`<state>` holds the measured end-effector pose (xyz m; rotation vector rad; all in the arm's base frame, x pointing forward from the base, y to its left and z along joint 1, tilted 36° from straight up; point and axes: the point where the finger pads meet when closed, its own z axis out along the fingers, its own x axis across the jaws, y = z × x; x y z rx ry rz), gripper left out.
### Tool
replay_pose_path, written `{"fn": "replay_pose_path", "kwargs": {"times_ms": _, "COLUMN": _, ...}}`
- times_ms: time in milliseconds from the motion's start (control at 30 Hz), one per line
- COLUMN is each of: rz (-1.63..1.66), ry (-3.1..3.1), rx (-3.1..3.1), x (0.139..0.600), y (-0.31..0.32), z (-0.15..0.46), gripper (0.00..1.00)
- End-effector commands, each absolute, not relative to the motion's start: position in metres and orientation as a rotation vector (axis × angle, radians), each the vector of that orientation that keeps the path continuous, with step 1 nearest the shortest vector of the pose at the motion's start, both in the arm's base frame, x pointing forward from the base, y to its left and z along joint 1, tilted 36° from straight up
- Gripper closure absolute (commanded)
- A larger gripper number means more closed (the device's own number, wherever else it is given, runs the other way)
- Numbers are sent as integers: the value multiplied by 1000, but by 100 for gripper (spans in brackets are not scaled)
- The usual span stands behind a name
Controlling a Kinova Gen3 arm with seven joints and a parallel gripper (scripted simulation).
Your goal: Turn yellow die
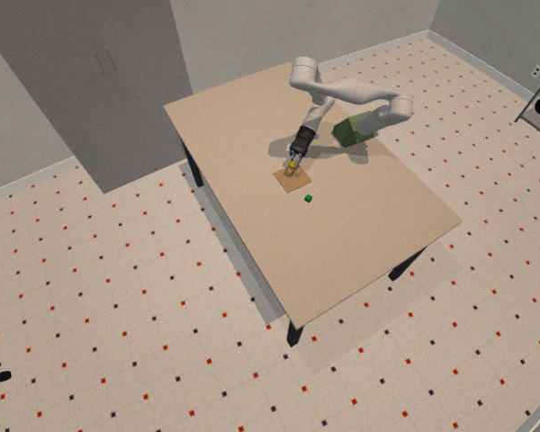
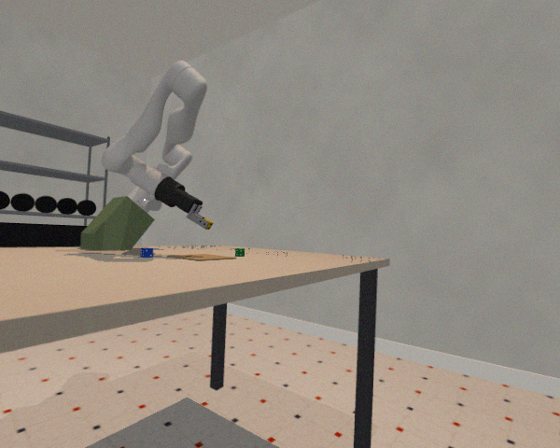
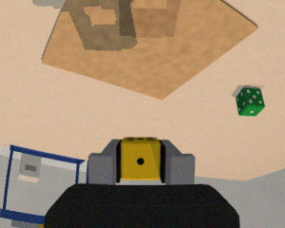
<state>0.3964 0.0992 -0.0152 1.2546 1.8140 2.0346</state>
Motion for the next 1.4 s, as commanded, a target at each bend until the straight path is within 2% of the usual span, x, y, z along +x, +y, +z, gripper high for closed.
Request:
{"fn": "replay_pose_path", "kwargs": {"times_ms": 0, "rz": 2036, "ry": 1814, "rx": 1257, "x": 396, "y": 102, "z": -19, "gripper": 51}}
{"fn": "replay_pose_path", "kwargs": {"times_ms": 700, "rz": 2036, "ry": 1814, "rx": 1257, "x": 392, "y": 136, "z": -65, "gripper": 51}}
{"fn": "replay_pose_path", "kwargs": {"times_ms": 1367, "rz": 2036, "ry": 1814, "rx": 1257, "x": 392, "y": 138, "z": -69, "gripper": 51}}
